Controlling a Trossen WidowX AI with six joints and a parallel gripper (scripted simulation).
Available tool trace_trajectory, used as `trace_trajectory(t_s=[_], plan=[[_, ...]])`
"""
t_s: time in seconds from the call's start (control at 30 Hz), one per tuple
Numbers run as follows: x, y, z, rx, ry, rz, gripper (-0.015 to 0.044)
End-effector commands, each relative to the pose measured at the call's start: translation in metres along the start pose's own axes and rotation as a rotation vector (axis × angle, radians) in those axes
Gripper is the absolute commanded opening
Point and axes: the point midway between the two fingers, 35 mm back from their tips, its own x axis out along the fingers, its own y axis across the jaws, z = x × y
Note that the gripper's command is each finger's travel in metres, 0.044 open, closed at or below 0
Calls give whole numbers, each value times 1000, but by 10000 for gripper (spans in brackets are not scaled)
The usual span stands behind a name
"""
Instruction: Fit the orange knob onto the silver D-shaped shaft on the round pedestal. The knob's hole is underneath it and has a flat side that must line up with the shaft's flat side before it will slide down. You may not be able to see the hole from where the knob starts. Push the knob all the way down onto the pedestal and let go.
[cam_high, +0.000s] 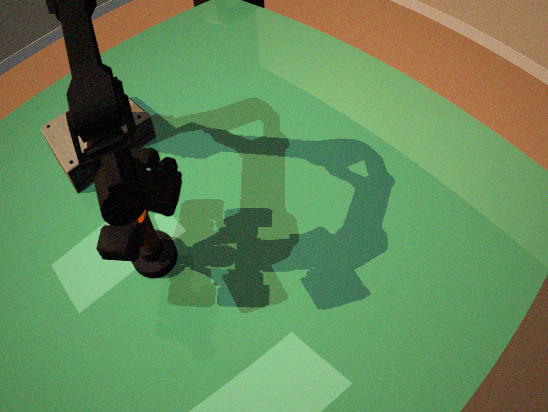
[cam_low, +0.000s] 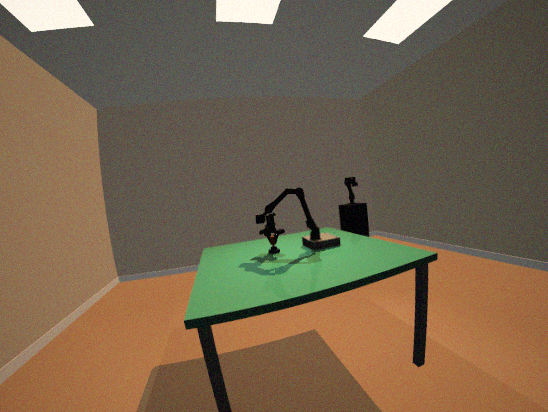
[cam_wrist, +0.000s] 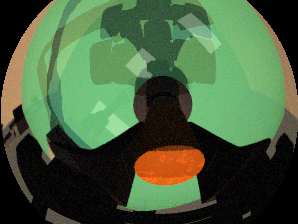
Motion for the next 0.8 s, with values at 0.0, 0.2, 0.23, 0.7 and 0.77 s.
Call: trace_trajectory(t_s=[0.0,0.2,0.23,0.7,0.77], plan=[[0,0,0,-7,-1,-2,0],[1,0,0,-7,-1,-2,0],[1,0,0,-7,-1,-2,0],[-4,-1,1,-7,-1,-2,0],[-4,-1,1,-32,-1,-2,0]])
